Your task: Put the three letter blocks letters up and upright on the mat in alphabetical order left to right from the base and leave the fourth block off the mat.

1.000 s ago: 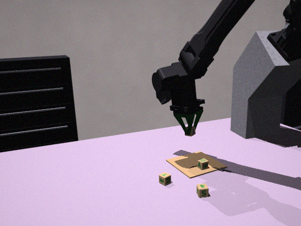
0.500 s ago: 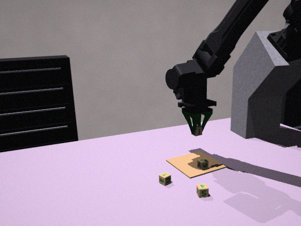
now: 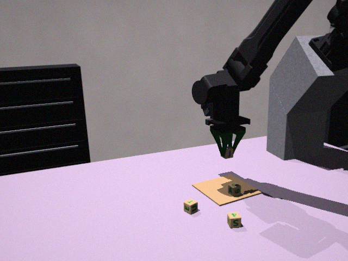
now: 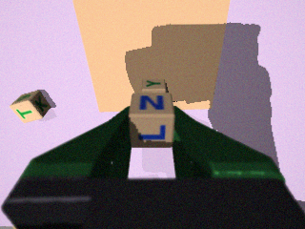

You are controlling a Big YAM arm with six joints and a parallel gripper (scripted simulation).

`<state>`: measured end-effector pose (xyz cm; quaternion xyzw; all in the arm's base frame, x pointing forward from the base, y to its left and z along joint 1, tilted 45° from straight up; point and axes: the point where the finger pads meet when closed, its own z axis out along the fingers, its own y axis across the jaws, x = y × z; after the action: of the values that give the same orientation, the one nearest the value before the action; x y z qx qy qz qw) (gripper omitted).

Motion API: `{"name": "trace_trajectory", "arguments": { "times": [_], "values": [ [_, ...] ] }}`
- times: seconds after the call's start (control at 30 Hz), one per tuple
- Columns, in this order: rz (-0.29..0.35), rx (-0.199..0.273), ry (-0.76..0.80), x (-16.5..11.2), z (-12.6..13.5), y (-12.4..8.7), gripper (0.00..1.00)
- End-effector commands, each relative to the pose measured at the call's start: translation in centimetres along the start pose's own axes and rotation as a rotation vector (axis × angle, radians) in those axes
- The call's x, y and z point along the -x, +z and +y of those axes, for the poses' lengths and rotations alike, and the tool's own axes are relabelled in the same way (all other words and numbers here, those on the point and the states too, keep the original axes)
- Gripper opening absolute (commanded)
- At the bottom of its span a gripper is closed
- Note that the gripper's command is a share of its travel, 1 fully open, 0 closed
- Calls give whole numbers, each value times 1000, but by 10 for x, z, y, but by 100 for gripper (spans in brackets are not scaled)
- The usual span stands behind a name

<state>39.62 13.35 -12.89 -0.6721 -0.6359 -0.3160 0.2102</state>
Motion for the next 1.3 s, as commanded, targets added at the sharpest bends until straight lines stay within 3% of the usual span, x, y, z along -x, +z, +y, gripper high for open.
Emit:
{"name": "trace_trajectory", "arguments": {
  "times": [0.0, 0.37, 0.7, 1.27],
  "values": [
    [-1, -6, 0, -1, -1, 15, 21],
    [-1, -7, 1, -1, -3, 65, 21],
    [-1, -8, 2, -1, -4, 93, 21],
    [-1, -10, 7, 2, -7, 97, 21]
  ]
}}
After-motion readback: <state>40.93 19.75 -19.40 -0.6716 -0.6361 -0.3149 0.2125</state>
